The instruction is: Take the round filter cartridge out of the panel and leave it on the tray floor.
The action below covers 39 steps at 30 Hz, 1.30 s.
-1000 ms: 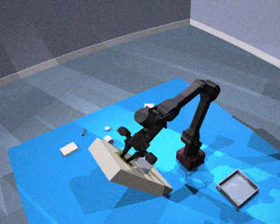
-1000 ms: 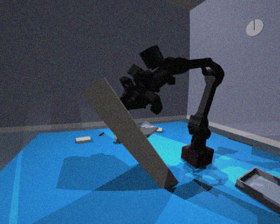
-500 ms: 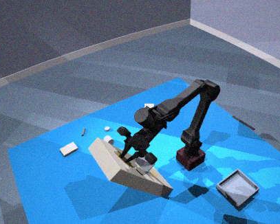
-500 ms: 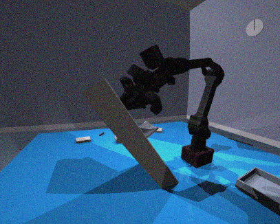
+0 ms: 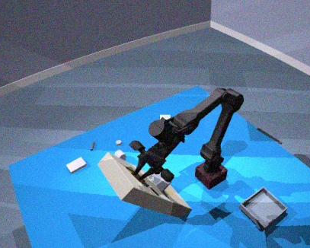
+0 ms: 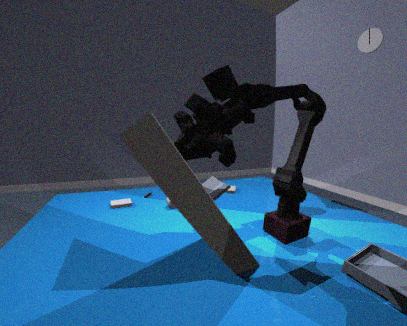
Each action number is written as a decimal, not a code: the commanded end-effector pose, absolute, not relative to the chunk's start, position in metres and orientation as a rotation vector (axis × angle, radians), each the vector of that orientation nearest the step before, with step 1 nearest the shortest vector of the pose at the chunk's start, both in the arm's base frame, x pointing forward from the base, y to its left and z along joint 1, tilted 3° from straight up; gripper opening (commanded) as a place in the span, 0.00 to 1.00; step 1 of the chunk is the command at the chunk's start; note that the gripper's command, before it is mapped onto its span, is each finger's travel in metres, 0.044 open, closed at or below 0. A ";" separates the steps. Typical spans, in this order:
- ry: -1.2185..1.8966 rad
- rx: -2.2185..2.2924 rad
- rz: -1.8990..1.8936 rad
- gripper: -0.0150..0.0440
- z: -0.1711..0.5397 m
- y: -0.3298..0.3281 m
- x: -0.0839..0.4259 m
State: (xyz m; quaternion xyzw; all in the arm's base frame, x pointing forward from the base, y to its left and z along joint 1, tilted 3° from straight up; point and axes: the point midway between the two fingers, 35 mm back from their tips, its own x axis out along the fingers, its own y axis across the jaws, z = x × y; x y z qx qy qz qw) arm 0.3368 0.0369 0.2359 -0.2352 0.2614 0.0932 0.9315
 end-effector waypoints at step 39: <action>0.552 0.721 -0.157 0.25 0.232 0.037 0.344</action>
